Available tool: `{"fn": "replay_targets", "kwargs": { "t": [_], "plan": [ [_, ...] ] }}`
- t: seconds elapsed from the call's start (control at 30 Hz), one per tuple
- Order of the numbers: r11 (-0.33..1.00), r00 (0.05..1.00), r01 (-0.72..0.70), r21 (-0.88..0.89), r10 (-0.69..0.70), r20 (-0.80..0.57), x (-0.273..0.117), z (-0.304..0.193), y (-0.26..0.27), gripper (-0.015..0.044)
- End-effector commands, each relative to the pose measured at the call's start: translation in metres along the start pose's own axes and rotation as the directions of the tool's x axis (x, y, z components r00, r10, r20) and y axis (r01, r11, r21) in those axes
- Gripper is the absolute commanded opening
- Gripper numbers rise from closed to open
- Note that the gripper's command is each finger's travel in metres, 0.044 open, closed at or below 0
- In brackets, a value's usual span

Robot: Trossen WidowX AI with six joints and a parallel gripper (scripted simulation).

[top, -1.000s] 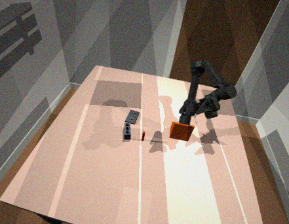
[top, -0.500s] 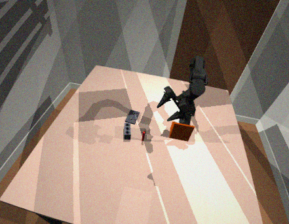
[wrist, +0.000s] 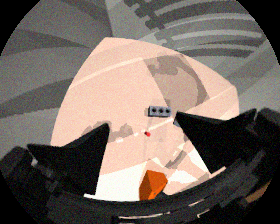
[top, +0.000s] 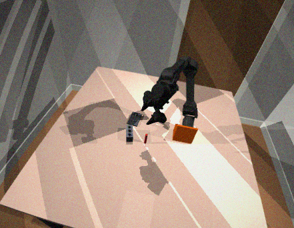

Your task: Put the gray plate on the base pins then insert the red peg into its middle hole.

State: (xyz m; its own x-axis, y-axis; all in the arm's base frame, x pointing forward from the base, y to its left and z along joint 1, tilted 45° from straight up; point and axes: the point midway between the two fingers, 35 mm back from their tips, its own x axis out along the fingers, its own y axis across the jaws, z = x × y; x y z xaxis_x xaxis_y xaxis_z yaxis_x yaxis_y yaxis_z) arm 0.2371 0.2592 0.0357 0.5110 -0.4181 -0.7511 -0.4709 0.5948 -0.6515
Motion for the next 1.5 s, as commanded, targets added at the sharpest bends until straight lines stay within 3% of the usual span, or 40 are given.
{"fn": "replay_targets", "kwargs": {
  "t": [0.0, 0.2, 0.4, 0.47, 0.87, 1.07, 1.47],
  "plan": [
    [0.777, 0.977, 0.135, 0.614, 0.0, -0.215, 0.055, 0.01, -0.038, 0.044],
    [0.333, 0.928, 0.349, 0.876, 0.006, -0.372, 0.093, 0.005, -0.066, 0.044],
    [-0.133, 0.866, 0.499, 0.857, 0.025, -0.5, 0.125, -0.006, -0.091, 0.044],
    [-0.208, 0.854, 0.514, 0.832, 0.029, -0.52, 0.131, -0.008, -0.095, 0.044],
    [-0.213, 0.853, 0.515, 0.831, 0.03, -0.521, 0.133, -0.01, -0.097, 0.044],
    [-0.214, 0.853, 0.514, 0.83, 0.027, -0.521, 0.185, -0.041, -0.097, 0.044],
    [-0.214, 0.853, 0.514, 0.83, 0.026, -0.522, 0.203, -0.053, -0.1, 0.044]
  ]
}}
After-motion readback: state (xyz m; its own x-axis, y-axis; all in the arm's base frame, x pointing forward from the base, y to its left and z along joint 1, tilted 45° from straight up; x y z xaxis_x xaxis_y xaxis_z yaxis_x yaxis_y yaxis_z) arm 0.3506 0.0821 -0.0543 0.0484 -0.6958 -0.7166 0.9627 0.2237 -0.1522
